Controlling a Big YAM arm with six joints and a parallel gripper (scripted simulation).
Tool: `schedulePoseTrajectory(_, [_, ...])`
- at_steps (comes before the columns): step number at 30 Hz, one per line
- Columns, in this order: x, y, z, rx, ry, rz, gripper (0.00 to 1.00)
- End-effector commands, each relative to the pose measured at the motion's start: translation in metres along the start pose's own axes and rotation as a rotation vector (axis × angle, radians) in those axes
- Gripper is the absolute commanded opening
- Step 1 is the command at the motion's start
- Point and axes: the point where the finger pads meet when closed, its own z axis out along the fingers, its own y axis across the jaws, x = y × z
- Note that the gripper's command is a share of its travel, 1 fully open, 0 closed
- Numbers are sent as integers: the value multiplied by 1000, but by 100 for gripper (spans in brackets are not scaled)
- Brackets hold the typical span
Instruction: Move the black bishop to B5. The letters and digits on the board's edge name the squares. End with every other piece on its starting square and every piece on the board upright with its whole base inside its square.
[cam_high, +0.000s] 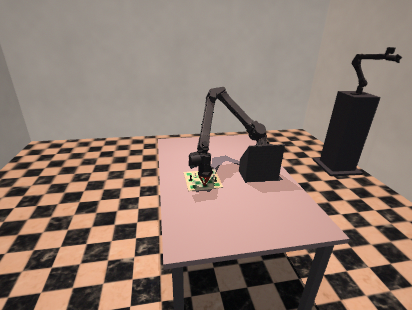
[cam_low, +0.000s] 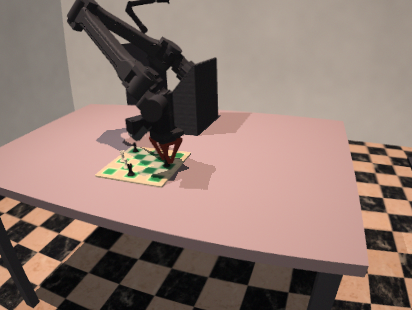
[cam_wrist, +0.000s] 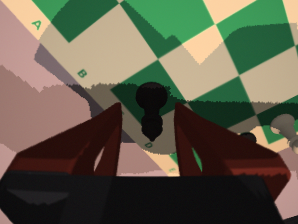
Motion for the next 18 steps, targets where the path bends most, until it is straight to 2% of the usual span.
schedulePoseTrajectory(1, [2,-1,-2,3,-3,-19,35])
schedulePoseTrajectory(5, [2,-1,-2,3,-3,-19,35])
schedulePoseTrajectory(6, [2,-1,-2,3,-3,-19,0])
schedulePoseTrajectory(18, [2,-1,-2,3,-3,-19,0])
